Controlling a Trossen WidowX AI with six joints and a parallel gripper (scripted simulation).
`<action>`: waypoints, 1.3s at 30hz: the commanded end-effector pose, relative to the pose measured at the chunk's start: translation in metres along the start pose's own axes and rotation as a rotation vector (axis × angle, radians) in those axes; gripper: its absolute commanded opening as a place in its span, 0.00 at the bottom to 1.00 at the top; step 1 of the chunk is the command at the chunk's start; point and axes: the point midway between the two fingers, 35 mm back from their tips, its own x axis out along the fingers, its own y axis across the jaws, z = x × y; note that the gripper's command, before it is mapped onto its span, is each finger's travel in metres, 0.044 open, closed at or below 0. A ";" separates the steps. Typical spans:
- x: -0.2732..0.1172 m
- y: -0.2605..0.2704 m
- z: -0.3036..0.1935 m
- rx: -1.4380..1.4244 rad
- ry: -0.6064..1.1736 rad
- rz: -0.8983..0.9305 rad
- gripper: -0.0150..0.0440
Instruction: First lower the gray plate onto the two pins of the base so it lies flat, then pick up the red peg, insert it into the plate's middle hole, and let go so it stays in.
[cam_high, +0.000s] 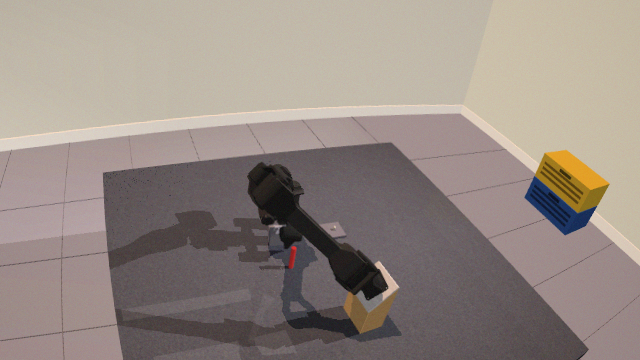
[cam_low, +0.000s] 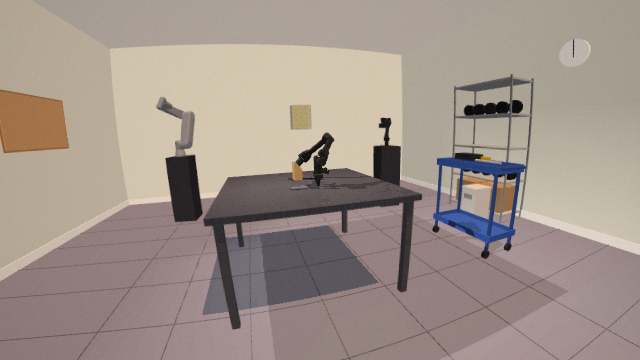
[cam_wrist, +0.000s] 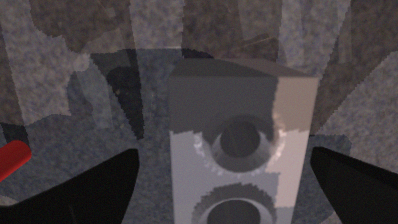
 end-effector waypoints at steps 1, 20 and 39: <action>0.002 0.002 -0.001 0.009 -0.003 0.005 0.87; 0.002 0.002 -0.001 0.009 -0.003 0.005 0.32; -0.038 -0.001 -0.003 0.012 0.008 0.006 0.25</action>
